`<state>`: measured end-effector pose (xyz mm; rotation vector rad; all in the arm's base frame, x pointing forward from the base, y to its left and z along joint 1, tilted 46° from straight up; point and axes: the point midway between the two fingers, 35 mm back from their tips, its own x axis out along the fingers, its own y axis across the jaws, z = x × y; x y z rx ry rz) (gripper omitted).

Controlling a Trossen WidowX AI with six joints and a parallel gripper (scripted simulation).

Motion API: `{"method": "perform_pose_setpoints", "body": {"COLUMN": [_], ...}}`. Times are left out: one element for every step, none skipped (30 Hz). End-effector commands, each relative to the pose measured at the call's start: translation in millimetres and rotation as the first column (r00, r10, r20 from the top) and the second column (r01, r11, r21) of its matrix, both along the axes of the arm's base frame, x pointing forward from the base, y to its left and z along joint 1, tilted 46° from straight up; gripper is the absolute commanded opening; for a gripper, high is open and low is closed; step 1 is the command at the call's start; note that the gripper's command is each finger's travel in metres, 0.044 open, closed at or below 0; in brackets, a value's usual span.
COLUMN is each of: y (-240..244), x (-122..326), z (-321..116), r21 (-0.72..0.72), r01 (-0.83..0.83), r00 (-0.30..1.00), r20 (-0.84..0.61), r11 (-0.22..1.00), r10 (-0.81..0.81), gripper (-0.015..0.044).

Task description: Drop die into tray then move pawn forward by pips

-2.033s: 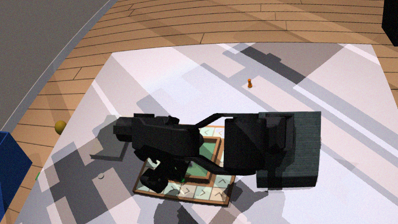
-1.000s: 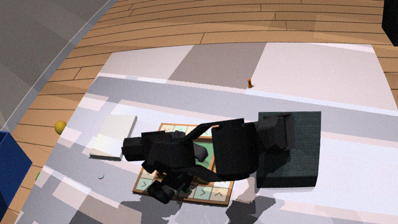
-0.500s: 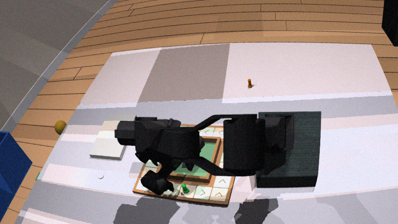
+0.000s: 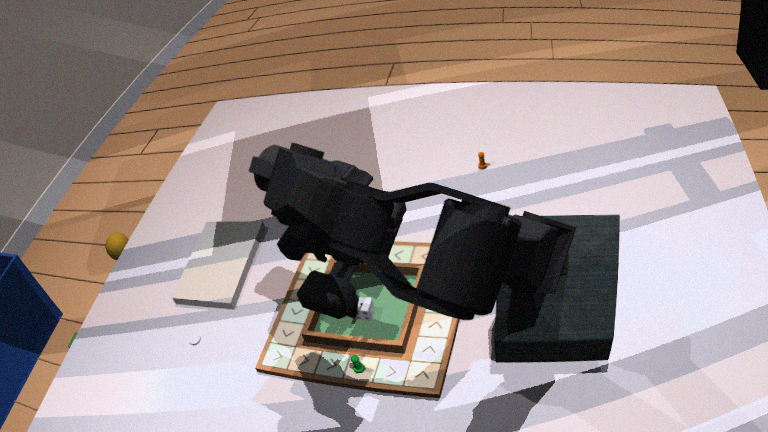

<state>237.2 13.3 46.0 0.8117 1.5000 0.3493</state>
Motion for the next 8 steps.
{"method": "perform_pose_setpoints", "body": {"y": [-45.6,-49.0,-52.1,-54.7,-55.5,-55.6,-55.6,-55.6], "x": [-52.8,-58.3,-63.8,-68.8,-70.4,-70.6,-70.6,-70.6], "z": [-8.9,-8.8,-8.6,-8.2,-8.1,-8.1,-8.1,-8.1], "r21": [0.005,0.009,0.014,0.018,0.02,0.02,0.02,0.02], "r01": [-0.149,-0.164,-0.179,-0.192,-0.197,-0.197,-0.197,-0.197], "r00": [0.984,0.981,0.977,0.972,0.971,0.971,0.971,0.971], "r20": [0.094,0.109,0.124,0.139,0.144,0.145,0.145,0.145], "r11": [0.989,0.986,0.984,0.981,0.98,0.98,0.98,0.98], "r10": [0.148,0.162,0.176,0.188,0.192,0.192,0.192,0.192], "gripper": [0.044,0.044,0.044,0.044,0.044,0.044,0.044,0.044]}}
